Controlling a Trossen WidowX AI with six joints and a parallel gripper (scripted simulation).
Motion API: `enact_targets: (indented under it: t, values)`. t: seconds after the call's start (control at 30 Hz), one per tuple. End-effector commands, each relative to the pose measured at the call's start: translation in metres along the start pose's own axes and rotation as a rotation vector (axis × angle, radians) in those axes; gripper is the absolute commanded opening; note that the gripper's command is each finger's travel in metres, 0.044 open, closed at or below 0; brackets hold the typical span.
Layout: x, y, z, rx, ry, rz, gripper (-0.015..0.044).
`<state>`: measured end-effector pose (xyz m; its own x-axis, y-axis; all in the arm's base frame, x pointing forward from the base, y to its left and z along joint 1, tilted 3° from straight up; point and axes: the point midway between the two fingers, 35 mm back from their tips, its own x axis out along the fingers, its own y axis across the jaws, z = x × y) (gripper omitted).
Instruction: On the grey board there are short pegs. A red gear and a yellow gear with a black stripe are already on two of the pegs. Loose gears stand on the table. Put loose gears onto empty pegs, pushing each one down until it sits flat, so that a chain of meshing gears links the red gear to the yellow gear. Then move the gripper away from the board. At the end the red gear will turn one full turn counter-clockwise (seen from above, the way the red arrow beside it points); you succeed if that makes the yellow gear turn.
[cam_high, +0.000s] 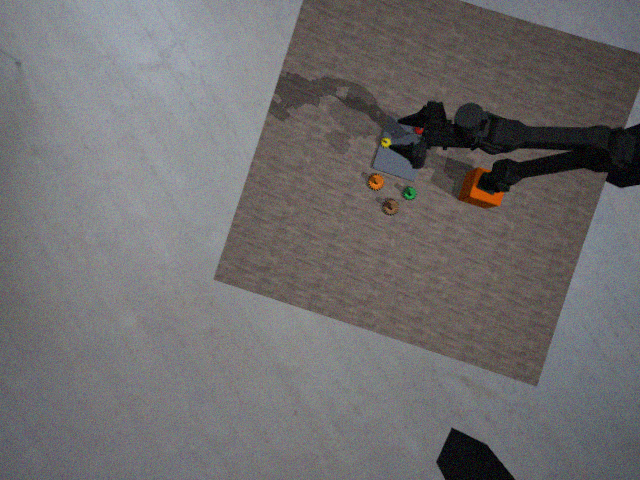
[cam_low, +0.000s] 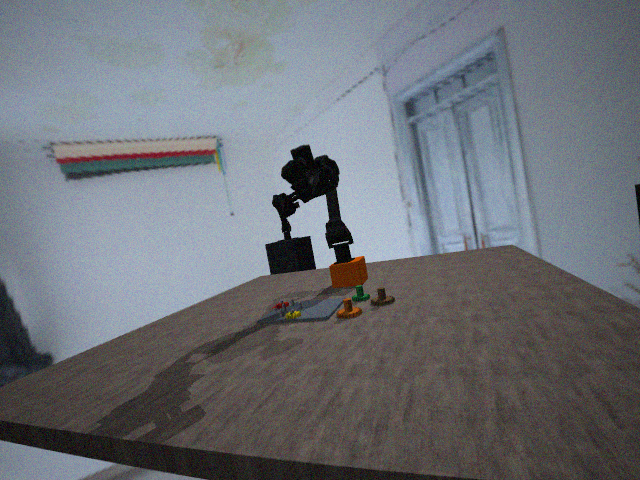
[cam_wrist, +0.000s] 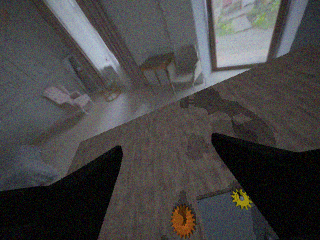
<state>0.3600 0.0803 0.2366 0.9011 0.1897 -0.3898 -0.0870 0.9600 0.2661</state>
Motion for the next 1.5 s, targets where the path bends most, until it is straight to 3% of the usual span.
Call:
enact_targets:
  t: [0.0, 0.2, 0.43, 1.47]
  values:
    - [0.030, 0.024, -0.063, 0.094, 0.293, -0.023, 0.0440]
    - [0.042, 0.053, -0.161, 0.170, 0.697, -0.166, 0.0440]
    - [0.019, 0.069, -0.254, 0.151, 1.035, -0.453, 0.0440]
    - [0.034, 0.066, -0.285, 0.149, 1.042, -0.462, 0.0440]
